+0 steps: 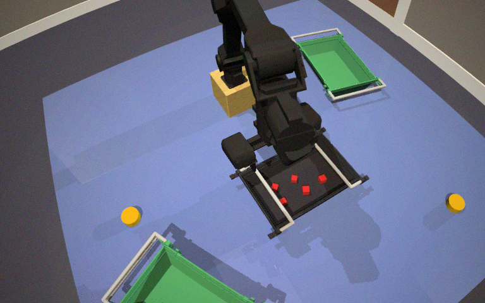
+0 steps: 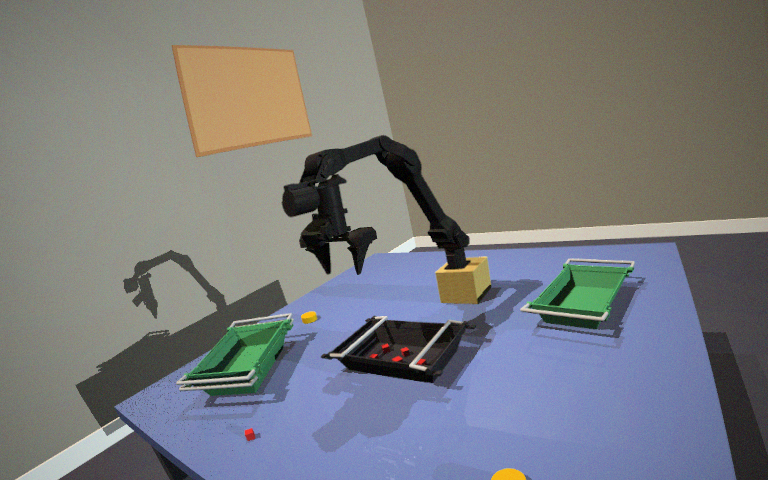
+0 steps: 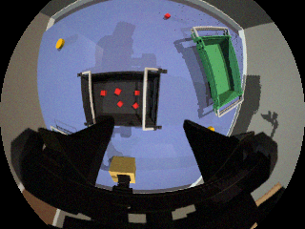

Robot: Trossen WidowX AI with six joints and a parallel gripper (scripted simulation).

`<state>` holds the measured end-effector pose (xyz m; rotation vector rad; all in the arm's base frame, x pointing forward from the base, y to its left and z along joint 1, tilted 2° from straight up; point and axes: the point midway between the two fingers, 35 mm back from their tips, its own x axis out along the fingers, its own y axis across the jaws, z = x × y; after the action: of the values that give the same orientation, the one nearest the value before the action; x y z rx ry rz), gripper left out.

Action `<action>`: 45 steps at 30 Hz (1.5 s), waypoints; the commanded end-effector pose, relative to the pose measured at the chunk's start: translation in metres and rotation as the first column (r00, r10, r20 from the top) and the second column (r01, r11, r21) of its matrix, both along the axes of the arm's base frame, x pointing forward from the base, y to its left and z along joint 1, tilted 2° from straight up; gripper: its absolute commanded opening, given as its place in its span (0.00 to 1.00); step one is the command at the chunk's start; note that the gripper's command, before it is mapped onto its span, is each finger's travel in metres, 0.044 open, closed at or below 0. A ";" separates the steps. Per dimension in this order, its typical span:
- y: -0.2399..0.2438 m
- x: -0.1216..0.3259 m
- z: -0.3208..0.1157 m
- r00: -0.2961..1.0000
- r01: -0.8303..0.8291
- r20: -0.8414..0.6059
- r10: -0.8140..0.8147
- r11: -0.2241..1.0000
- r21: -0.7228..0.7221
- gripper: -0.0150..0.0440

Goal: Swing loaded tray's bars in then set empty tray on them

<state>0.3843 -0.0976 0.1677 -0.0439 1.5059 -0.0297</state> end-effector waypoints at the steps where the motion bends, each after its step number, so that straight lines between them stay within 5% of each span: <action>1: 0.045 0.003 -0.022 0.999 0.007 -0.035 -0.006 1.000 0.016 1.00; 14: 0.226 -0.038 -0.060 0.997 0.079 -0.003 -0.079 0.997 0.025 1.00; 25: 0.348 -0.152 -0.096 0.990 0.136 -0.031 -0.135 0.989 0.054 1.00; 38: 0.392 -0.333 -0.138 0.976 0.208 -0.070 -0.205 0.977 0.045 1.00; 45: 0.390 -0.350 -0.142 0.975 0.215 -0.073 -0.212 0.976 0.042 1.00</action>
<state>0.0413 0.2950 0.0290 0.1422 1.5731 -0.1466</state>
